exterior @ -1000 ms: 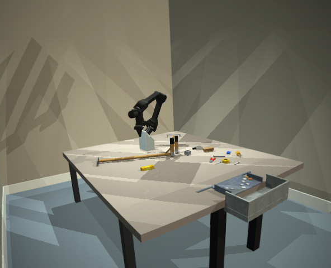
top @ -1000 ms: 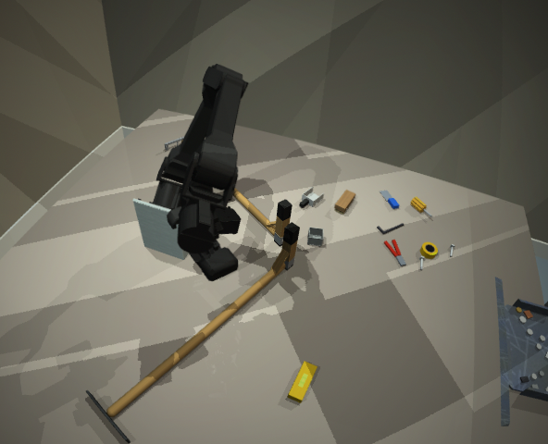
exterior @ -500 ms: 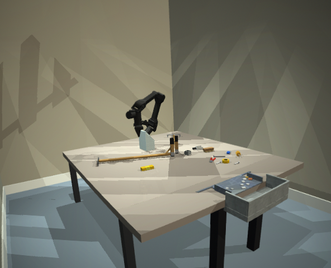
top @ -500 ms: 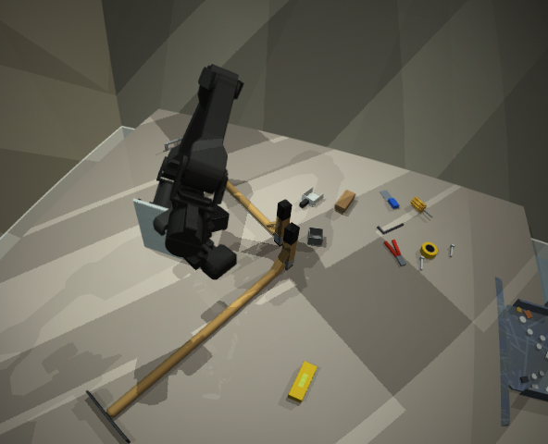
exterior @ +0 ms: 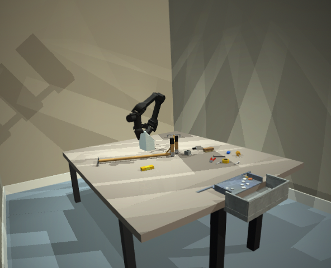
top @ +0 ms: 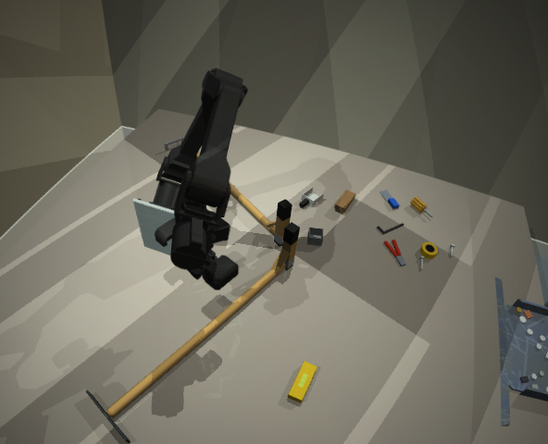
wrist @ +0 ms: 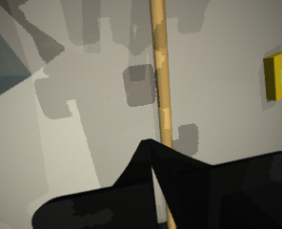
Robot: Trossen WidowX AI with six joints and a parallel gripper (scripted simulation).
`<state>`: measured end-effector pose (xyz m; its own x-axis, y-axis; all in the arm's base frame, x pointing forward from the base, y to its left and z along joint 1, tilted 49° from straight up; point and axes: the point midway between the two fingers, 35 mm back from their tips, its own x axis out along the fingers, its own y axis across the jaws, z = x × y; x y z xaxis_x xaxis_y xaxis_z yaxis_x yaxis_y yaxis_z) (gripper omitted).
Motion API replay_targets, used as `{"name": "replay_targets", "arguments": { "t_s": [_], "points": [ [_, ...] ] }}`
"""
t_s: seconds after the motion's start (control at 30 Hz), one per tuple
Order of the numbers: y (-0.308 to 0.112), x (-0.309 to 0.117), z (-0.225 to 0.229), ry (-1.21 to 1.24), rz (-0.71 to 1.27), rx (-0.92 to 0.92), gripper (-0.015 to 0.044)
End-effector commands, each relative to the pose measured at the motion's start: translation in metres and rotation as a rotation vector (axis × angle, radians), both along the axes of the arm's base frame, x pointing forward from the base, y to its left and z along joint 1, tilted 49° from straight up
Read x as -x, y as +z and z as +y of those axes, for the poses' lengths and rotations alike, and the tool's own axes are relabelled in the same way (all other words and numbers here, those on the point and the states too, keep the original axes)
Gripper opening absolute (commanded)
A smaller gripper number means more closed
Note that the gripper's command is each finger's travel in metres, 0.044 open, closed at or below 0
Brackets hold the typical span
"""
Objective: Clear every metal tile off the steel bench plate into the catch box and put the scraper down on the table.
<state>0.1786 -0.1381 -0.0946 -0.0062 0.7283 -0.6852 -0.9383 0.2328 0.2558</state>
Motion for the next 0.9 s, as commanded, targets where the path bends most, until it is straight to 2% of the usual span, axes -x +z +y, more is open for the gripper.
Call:
{"name": "replay_targets", "arguments": {
  "t_s": [0.0, 0.87],
  "points": [
    [-0.01, -0.001, 0.009, -0.007, 0.004, -0.006, 0.0],
    [-0.057, -0.003, 0.06, -0.007, 0.002, -0.008, 0.0]
  ]
}}
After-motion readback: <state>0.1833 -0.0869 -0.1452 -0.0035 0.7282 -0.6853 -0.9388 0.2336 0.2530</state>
